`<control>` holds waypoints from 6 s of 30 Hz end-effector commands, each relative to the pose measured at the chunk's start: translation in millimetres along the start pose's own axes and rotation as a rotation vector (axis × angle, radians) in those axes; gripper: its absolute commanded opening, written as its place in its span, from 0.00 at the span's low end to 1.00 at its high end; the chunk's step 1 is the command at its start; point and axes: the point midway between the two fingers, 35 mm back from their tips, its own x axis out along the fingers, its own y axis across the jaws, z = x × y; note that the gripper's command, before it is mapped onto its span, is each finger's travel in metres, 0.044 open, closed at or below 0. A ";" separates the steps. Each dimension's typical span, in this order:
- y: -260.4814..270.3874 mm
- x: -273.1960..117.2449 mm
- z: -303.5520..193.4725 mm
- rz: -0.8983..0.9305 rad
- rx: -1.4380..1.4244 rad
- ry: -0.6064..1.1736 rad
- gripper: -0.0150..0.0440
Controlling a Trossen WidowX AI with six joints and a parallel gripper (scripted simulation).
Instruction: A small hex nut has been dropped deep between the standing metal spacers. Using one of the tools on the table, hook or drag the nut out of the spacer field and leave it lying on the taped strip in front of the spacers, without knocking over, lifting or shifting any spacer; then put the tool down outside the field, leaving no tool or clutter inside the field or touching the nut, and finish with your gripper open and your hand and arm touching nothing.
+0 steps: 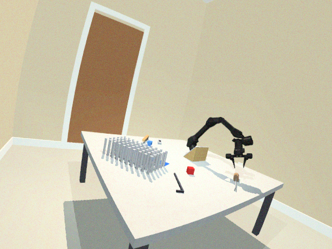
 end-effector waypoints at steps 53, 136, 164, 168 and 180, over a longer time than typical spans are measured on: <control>-20.0 62.1 -26.7 -0.004 0.002 -0.002 0.57; -201.3 -203.6 222.7 0.122 0.038 0.000 0.25; -423.9 -248.3 231.2 0.133 0.043 -0.033 0.25; -458.6 -254.0 222.0 0.114 0.039 -0.039 0.25; -553.7 -271.6 175.8 0.043 0.026 -0.039 0.25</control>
